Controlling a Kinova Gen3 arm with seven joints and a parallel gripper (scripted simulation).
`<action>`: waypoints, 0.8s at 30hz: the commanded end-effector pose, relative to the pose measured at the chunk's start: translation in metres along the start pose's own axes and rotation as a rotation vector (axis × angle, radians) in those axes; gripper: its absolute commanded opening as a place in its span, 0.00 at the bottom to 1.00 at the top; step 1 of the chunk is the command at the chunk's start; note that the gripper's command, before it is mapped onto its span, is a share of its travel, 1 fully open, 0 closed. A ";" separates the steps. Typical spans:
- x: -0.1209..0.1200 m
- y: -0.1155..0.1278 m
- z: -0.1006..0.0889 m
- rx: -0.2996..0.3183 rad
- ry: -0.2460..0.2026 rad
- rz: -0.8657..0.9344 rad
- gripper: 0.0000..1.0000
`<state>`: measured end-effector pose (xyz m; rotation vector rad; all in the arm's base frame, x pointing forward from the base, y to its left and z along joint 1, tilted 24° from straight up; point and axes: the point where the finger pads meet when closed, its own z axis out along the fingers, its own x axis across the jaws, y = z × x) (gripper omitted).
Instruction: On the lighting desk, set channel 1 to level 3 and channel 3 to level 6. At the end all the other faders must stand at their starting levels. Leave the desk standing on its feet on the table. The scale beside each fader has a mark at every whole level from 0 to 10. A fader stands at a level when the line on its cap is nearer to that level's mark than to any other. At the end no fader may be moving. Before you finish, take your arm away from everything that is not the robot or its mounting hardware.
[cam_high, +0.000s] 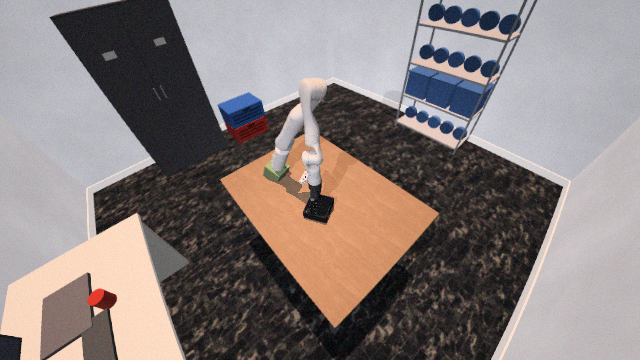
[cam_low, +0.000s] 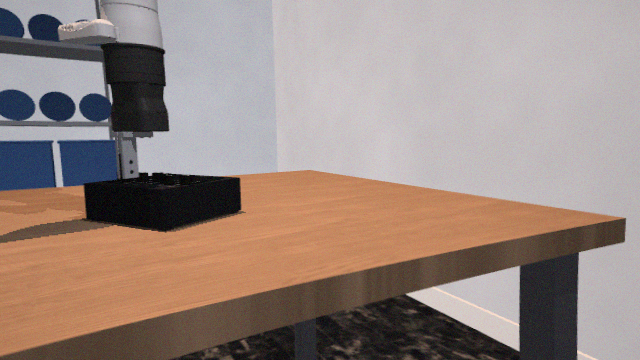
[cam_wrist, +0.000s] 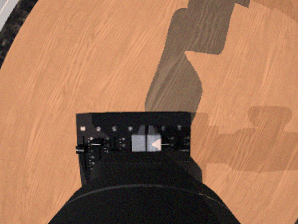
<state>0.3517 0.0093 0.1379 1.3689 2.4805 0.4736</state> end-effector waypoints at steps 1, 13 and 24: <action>-0.001 0.001 0.000 0.000 -0.003 0.000 0.00; -0.001 0.007 0.000 0.000 -0.003 0.000 0.00; -0.001 0.012 0.000 0.000 -0.003 0.000 0.00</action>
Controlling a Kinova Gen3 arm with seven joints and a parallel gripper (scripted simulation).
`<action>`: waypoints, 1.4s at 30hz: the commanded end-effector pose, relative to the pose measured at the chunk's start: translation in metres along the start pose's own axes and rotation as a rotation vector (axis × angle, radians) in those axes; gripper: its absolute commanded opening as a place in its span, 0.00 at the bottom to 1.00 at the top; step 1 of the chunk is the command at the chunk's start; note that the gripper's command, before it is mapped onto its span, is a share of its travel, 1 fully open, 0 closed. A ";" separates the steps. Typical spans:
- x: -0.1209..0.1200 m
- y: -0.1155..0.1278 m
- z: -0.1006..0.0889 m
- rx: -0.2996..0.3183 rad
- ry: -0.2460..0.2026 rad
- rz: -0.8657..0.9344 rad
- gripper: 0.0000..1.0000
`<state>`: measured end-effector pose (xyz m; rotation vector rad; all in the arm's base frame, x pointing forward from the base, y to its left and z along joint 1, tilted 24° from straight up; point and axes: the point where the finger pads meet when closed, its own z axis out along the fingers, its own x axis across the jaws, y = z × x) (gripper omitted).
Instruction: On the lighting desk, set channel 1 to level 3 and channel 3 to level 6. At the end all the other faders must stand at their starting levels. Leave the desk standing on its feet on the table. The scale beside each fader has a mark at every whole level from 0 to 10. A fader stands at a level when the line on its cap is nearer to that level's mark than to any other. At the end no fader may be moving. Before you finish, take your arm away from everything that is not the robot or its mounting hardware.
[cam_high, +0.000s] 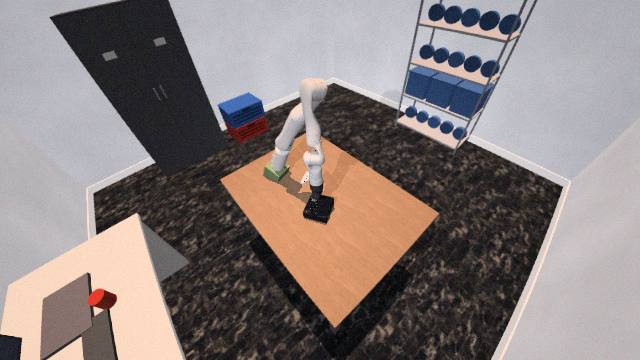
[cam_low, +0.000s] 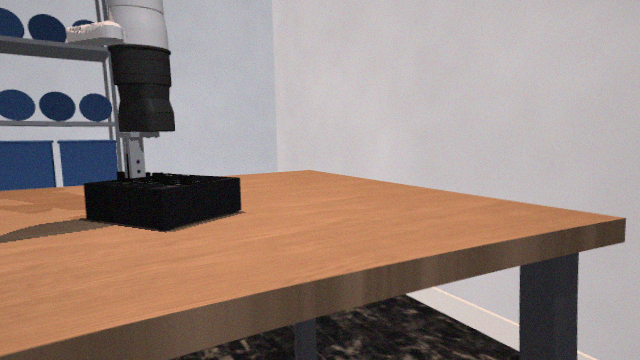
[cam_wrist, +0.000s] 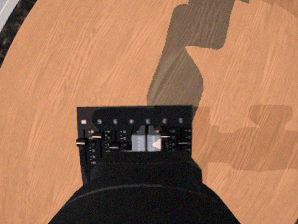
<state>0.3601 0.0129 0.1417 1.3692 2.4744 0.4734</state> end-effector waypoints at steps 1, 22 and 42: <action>0.001 0.003 0.000 0.002 0.002 -0.001 0.00; 0.001 0.009 0.000 0.002 0.002 -0.001 0.00; 0.001 0.009 0.000 0.002 0.002 -0.001 0.00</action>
